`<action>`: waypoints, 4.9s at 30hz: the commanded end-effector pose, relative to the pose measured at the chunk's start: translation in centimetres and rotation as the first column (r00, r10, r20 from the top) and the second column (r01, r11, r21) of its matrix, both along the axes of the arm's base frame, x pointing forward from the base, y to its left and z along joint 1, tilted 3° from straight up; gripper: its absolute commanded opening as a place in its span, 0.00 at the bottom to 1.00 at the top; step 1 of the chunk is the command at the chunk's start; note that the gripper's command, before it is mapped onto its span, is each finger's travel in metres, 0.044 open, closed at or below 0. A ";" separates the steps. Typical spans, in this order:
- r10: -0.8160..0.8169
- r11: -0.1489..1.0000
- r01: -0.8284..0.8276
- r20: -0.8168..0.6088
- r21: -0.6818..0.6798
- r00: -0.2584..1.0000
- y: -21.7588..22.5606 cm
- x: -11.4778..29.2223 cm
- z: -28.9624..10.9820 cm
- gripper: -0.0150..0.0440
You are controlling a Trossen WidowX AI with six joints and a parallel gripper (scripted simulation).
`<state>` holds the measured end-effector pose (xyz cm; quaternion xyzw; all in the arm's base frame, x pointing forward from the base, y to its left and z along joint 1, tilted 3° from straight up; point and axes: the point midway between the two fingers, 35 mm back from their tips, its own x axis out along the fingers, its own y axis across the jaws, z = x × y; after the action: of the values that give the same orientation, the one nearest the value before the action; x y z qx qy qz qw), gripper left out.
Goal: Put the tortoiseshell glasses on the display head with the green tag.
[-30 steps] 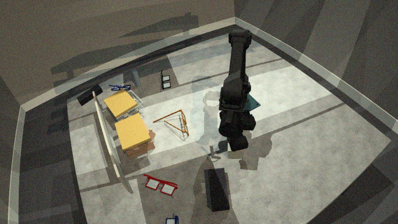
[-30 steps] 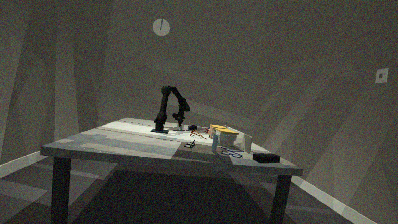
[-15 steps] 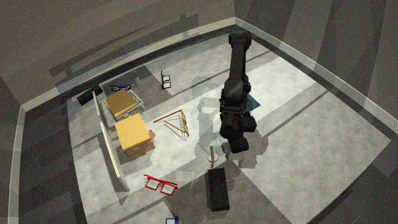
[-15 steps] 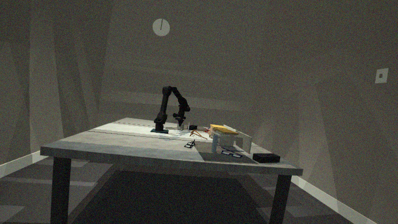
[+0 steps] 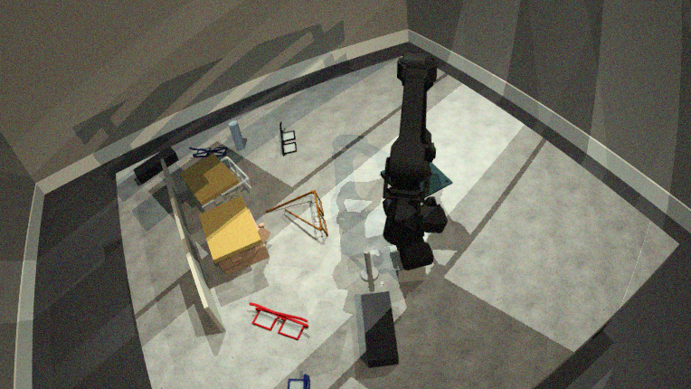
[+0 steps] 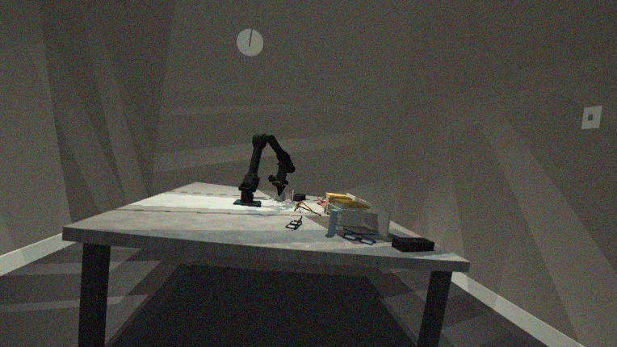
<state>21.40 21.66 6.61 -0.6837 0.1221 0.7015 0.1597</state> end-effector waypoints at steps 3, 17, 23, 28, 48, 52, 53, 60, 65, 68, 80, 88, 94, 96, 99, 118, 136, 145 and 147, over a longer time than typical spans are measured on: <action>-0.003 1.000 0.003 0.002 0.001 1.000 0.5 0.3 0.1 0.25; -0.003 1.000 0.003 0.003 0.001 1.000 1.3 0.6 0.1 0.25; -0.003 1.000 0.003 0.003 0.002 1.000 1.7 0.7 0.1 0.25; -0.003 1.000 0.003 0.003 0.002 1.000 2.0 0.8 0.1 0.25; -0.008 1.000 0.008 0.007 0.004 1.000 -2.3 -0.7 5.5 0.39; -0.008 1.000 0.008 0.007 0.004 1.000 -2.3 -0.7 5.5 0.57; -0.008 1.000 0.008 0.007 0.004 1.000 -2.3 -0.7 5.5 0.59; -0.008 1.000 0.008 0.007 0.004 1.000 -2.3 -0.7 5.5 0.59; -0.008 1.000 0.008 0.007 0.004 1.000 -2.3 -0.7 5.5 0.59; -0.125 0.992 0.125 0.002 0.001 0.992 -3.9 0.6 5.4 0.59; -0.876 0.482 0.875 -0.017 -0.038 0.482 -19.3 7.7 4.1 0.59; -1.000 -0.002 0.998 -0.015 -0.062 -0.003 -28.7 7.4 3.2 0.59; -1.000 -0.002 0.998 -0.015 -0.062 -0.003 -28.7 7.4 3.2 0.59; -1.000 -0.002 0.998 -0.015 -0.062 -0.003 -28.7 7.4 3.2 0.59; -1.000 -0.002 0.998 -0.015 -0.062 -0.003 -28.7 7.4 3.2 0.50; -1.000 -0.002 0.998 -0.015 -0.062 -0.003 -28.6 7.4 2.3 0.46; -1.000 -0.002 0.998 -0.015 -0.062 -0.003 -28.4 7.2 -0.7 0.46; -1.000 -0.002 0.998 -0.015 -0.062 -0.003 -28.3 6.9 -2.1 0.46; -1.000 -0.002 0.998 -0.015 -0.062 -0.003 -28.2 6.8 -2.4 0.46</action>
<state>28.44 -6.62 4.86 -0.3807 0.5841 0.3999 0.5949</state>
